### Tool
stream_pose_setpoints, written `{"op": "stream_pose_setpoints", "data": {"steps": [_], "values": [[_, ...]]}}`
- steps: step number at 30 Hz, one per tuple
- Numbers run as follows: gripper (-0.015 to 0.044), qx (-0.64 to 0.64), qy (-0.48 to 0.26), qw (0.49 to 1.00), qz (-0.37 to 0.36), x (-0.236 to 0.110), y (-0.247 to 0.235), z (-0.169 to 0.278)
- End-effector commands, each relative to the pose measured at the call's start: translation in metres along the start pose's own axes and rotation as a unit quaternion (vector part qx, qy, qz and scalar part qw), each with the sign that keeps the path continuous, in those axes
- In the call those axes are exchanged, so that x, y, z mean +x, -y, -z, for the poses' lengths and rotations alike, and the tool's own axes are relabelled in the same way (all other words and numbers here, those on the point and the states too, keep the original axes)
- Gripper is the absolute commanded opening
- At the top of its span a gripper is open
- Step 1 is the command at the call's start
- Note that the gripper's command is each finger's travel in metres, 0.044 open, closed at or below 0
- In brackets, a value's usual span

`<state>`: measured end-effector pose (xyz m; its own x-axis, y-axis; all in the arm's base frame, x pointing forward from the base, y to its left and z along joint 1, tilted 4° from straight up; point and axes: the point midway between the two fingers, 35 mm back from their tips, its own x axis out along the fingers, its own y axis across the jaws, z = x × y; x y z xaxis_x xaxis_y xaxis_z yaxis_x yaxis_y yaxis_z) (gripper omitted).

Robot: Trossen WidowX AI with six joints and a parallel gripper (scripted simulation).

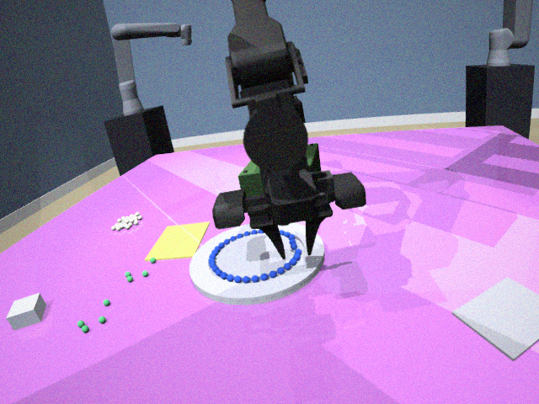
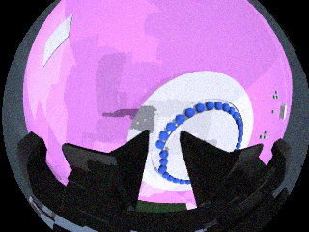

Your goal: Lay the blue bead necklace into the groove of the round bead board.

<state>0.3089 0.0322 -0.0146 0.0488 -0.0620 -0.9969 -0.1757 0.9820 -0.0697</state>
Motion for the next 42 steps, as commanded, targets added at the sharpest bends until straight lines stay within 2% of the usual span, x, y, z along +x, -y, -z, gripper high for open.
{"op": "stream_pose_setpoints", "data": {"steps": [1, 8, 28, 35, 40, 42], "values": [[0.0262, 0.0, 0.001, 1.0, 0.0, -0.001, 0.0, 0.0], [0.044, 0.0, -0.002, 1.0, 0.0, -0.001, 0.0, 0.001], [0.044, 0.002, -0.003, 1.0, 0.002, -0.005, 0.0, 0.001], [0.0256, -0.124, -0.004, 0.992, 0.001, -0.036, 0.001, 0.024], [0.0125, -0.128, -0.004, 0.992, 0.001, -0.037, 0.001, 0.025], [0.012, -0.128, -0.004, 0.992, 0.001, -0.037, 0.001, 0.025]]}}
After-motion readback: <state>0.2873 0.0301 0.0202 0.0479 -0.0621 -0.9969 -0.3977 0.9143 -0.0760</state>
